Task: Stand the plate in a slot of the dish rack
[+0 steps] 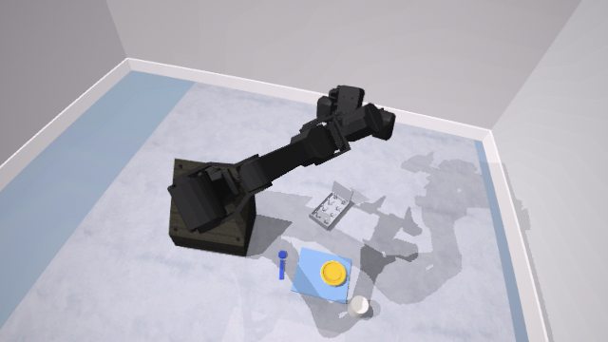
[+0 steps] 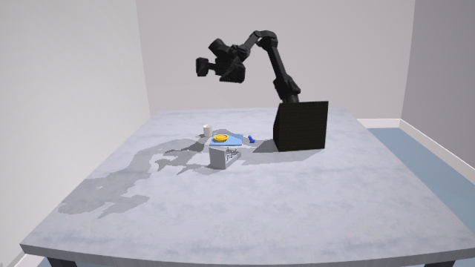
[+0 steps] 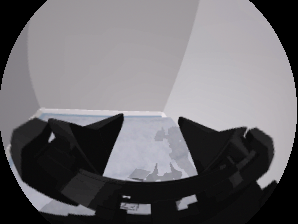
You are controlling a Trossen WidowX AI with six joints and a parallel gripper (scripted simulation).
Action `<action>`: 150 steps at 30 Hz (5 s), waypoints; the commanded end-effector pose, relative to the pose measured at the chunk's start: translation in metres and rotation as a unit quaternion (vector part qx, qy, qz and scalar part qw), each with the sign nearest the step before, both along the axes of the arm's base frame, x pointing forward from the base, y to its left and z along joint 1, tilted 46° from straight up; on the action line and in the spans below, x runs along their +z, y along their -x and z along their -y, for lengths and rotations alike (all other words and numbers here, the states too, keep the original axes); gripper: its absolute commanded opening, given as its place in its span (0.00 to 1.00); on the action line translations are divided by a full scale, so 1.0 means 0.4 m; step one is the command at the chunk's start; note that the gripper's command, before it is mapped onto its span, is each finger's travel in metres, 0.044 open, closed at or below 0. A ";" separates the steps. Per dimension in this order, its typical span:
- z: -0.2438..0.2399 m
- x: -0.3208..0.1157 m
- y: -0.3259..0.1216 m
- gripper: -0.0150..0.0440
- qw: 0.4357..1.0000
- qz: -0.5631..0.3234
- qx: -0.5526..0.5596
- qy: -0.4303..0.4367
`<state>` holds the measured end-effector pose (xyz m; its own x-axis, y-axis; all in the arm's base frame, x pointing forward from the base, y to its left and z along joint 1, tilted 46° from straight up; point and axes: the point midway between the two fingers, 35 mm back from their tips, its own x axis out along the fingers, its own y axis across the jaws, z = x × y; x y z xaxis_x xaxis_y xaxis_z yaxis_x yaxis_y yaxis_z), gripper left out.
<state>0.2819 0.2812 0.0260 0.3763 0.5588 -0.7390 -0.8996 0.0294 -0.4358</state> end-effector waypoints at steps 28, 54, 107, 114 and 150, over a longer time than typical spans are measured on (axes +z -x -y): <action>0.503 -0.052 -0.206 0.93 0.861 -0.063 -0.484 0.144; 0.951 0.030 -0.138 0.93 0.585 -0.021 -0.771 0.251; 1.063 -0.065 -0.156 0.90 0.583 -0.019 -0.772 0.252; 1.063 -0.065 -0.156 0.82 0.583 -0.019 -0.772 0.252; 0.727 0.200 -0.133 0.25 0.584 -0.023 -0.772 0.250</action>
